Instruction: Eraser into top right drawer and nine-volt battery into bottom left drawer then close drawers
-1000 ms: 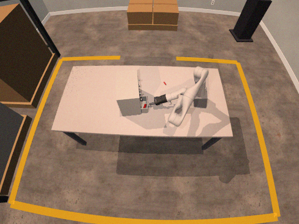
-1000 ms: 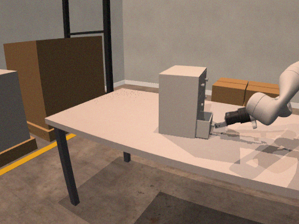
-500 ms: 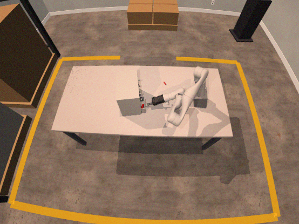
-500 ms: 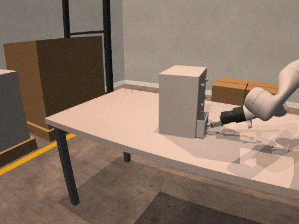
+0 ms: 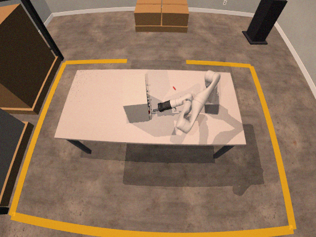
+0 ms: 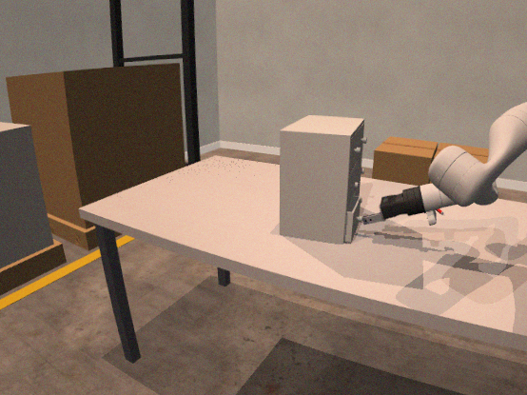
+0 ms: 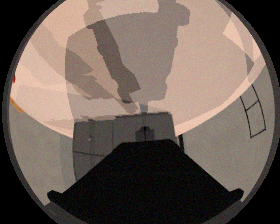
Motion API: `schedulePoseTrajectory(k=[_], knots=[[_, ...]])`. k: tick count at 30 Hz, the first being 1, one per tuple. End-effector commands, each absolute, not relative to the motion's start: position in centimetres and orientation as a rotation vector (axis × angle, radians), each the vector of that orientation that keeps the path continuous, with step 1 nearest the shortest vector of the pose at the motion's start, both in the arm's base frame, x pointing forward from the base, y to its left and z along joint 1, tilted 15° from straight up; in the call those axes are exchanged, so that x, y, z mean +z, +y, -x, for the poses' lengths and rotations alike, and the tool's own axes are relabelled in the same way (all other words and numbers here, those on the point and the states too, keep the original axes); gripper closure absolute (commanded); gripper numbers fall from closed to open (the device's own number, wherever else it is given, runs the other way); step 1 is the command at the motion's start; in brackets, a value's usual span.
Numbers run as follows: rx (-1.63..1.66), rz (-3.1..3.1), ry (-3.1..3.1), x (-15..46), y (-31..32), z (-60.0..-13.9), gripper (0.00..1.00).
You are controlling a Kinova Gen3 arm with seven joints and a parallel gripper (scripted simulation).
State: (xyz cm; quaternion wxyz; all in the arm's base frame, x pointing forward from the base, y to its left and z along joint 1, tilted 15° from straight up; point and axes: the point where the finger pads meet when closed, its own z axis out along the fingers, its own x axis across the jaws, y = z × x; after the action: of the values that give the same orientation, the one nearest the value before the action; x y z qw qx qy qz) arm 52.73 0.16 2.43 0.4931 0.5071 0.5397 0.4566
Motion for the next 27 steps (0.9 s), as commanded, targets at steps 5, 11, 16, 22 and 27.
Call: schedulePoseTrajectory(k=[5, 11, 16, 22, 27], knots=[[1.109, -1.229, 1.304, 2.8, 0.2, -53.9, 1.0], [1.109, -1.229, 1.304, 2.9, 0.2, -54.3, 1.0], [1.109, -1.229, 1.304, 3.0, 0.2, -54.6, 1.0], [1.108, -1.229, 1.304, 3.1, 0.1, -54.8, 1.0], [1.107, -1.229, 1.305, 3.1, 0.1, -54.8, 1.0]])
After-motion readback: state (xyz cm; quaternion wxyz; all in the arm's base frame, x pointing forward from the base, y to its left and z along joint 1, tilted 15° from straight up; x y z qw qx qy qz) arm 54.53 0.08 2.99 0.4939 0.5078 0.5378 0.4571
